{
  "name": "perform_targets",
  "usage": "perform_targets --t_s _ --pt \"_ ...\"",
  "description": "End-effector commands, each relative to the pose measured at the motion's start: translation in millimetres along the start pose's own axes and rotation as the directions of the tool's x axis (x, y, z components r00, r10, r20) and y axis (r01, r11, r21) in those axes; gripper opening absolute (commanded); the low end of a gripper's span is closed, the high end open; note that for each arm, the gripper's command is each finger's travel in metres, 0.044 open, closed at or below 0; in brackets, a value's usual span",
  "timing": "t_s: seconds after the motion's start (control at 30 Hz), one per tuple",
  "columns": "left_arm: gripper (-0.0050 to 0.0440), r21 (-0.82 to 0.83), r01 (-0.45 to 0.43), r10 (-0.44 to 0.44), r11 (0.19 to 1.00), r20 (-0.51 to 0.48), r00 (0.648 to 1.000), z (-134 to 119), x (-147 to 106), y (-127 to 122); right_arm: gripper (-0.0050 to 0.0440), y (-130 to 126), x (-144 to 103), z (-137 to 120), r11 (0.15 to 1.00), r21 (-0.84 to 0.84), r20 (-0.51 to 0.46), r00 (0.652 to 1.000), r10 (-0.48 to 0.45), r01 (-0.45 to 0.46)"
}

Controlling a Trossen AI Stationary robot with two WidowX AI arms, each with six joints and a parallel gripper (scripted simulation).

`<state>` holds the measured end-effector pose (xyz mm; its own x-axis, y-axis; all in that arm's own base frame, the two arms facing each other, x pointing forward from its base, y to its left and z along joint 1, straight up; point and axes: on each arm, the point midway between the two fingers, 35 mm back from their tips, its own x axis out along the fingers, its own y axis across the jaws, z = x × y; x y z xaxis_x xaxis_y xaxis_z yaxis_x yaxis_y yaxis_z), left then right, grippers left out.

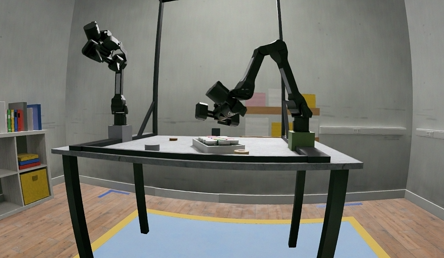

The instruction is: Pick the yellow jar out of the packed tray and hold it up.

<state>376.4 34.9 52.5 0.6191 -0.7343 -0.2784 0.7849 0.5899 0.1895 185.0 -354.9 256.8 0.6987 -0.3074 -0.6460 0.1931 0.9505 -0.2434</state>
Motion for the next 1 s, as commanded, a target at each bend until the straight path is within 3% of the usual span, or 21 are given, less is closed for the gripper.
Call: perform_targets --t_s 0.0,0.57,0.8,0.97 --pt "0.0440 0.026 -0.009 0.008 1.000 0.006 1.000 8 -2 5 0.0440 -2 -9 10 0.999 -0.021 0.017 1.000 -0.025 0.025" --pt "0.0440 0.026 -0.009 0.008 1.000 0.006 1.000 8 -2 5 0.0440 -2 -9 10 0.999 -0.021 0.017 1.000 -0.025 0.025" --pt "0.0272 -0.005 -0.036 0.035 0.999 -0.032 0.999 10 -6 -1 0.0440 18 2 23 1.000 -0.020 0.017 1.000 -0.015 0.016" --pt "0.0152 -0.081 -0.095 0.085 0.992 -0.117 0.989 12 -12 -10 0.0440 64 27 53 1.000 -0.014 0.032 0.999 0.005 -0.005"
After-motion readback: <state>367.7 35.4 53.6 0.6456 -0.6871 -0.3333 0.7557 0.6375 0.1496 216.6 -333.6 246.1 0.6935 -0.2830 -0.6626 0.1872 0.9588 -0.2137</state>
